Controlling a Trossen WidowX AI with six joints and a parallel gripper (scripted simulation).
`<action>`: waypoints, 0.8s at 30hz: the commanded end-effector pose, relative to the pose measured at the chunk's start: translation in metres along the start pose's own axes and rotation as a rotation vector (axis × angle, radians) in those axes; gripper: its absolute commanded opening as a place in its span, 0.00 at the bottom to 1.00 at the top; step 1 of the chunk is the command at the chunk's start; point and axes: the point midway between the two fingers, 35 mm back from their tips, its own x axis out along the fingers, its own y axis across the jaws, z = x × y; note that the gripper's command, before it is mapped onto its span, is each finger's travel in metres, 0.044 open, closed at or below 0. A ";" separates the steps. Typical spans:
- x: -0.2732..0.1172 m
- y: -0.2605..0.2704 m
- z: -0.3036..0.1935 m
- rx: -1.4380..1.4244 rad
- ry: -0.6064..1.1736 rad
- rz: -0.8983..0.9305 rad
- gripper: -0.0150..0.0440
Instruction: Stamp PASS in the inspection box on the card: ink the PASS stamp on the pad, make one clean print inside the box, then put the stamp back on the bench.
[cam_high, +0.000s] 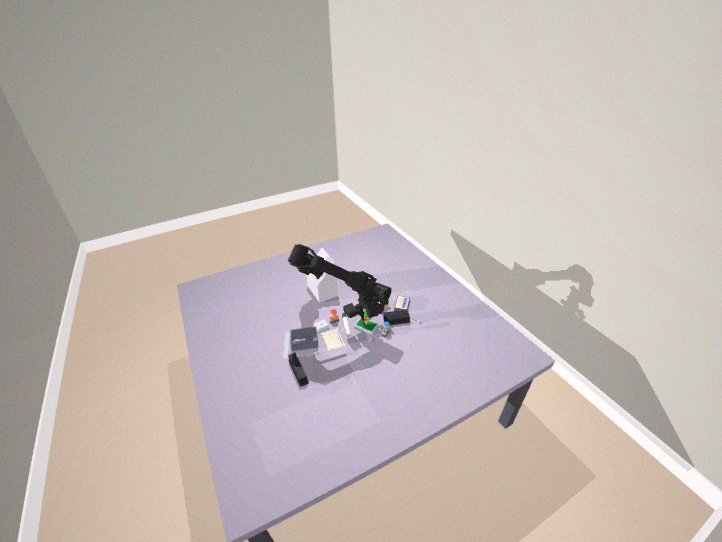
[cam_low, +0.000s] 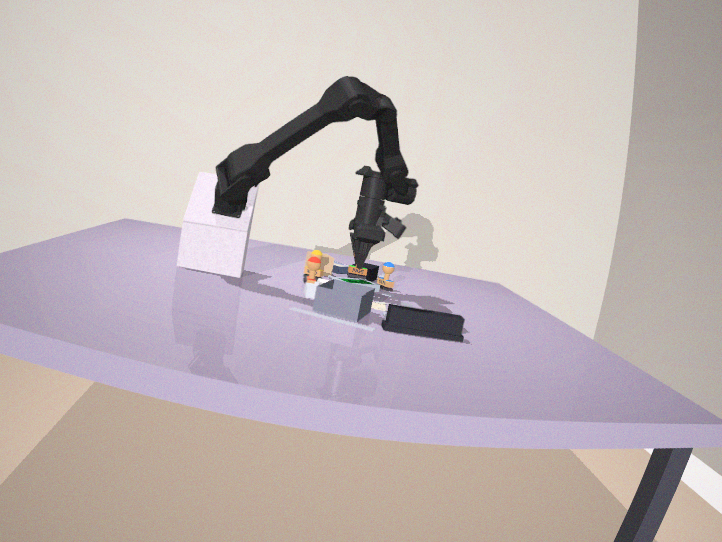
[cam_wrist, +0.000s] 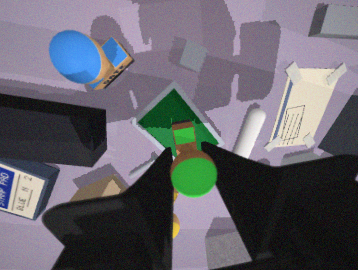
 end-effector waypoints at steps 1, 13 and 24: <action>-0.007 0.001 0.002 0.007 -0.005 0.006 0.25; -0.027 0.001 0.002 0.007 -0.005 0.007 0.25; -0.045 0.001 0.001 0.007 -0.005 0.007 0.25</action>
